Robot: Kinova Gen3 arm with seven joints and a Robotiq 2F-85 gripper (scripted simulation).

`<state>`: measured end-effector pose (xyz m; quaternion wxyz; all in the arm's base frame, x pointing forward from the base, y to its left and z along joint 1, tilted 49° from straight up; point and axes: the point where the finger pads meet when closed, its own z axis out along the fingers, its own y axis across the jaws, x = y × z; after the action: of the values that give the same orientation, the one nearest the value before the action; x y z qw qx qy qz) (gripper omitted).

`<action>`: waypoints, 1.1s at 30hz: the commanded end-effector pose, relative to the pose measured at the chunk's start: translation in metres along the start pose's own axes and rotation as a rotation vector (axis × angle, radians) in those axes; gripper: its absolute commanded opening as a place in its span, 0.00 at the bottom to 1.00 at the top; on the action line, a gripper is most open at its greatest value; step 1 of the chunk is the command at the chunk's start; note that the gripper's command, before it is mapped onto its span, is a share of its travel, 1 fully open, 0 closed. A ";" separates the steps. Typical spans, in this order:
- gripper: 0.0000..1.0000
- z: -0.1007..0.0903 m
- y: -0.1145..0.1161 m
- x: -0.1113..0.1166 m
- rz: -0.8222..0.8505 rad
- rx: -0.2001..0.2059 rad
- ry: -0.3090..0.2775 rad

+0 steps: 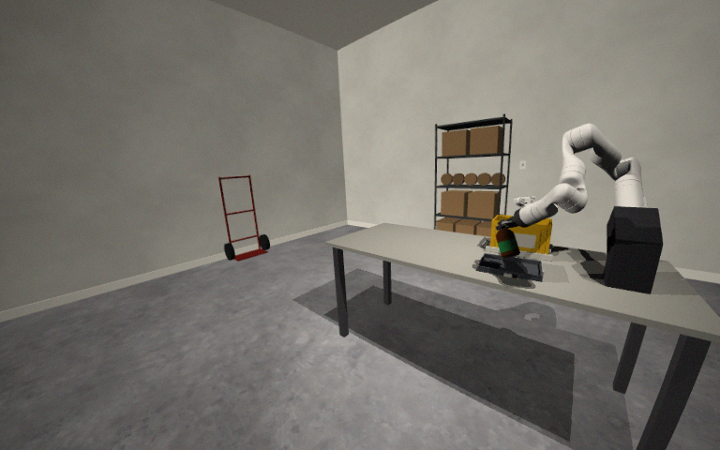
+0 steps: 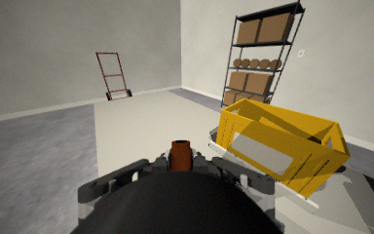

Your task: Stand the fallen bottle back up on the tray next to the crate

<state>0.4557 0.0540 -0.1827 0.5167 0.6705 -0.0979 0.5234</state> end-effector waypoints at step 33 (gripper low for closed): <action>0.00 -0.001 -0.001 0.001 0.002 0.000 0.138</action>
<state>0.4578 0.0554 -0.1801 0.5212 0.6352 -0.0677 0.5659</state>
